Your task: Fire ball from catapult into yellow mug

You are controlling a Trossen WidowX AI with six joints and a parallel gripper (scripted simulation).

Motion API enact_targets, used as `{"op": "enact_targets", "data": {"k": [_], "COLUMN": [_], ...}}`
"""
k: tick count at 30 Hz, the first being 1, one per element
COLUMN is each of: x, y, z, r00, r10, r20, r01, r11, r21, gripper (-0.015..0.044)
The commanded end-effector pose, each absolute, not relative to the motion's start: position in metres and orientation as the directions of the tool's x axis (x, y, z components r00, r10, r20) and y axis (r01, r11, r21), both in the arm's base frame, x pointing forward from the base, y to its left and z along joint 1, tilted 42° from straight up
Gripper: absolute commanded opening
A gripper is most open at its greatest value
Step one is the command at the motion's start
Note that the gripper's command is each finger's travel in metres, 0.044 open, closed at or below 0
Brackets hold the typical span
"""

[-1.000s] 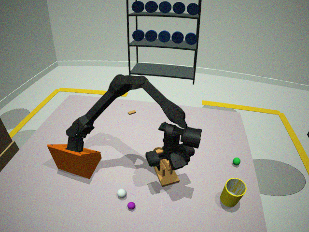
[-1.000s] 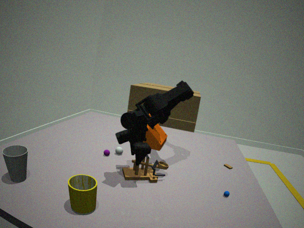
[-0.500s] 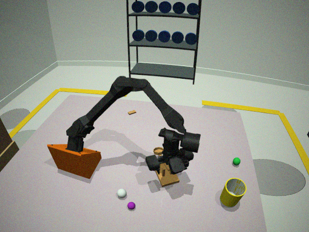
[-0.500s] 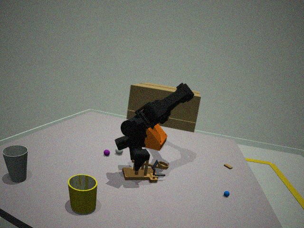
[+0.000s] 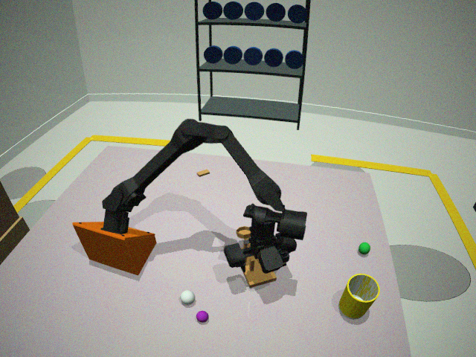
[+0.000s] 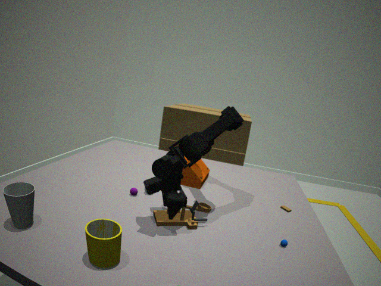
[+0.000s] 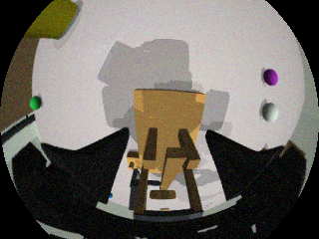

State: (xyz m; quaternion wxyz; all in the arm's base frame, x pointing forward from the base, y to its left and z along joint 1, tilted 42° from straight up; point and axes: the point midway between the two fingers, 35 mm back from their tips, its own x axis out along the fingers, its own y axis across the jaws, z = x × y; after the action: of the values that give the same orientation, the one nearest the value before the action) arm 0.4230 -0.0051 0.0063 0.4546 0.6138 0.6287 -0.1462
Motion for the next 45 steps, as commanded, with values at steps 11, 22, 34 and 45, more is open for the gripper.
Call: {"op": "enact_targets", "data": {"k": [11,22,34,45], "x": [0.423,0.414,0.416,0.427], "y": [-0.006,-0.038,-0.037,-0.031], "z": [0.007,0.043,0.043,0.049], "r00": [0.168,0.165,0.166,0.166], "r10": [0.639,0.636,0.638,0.64], "r20": [-0.751,-0.753,-0.752,-0.75], "r01": [0.904,0.906,0.757,0.475], "r11": [0.203,0.204,0.407,0.615], "r21": [0.375,0.371,0.512,0.63], "gripper": [0.0138,0.0,0.0,0.0]}}
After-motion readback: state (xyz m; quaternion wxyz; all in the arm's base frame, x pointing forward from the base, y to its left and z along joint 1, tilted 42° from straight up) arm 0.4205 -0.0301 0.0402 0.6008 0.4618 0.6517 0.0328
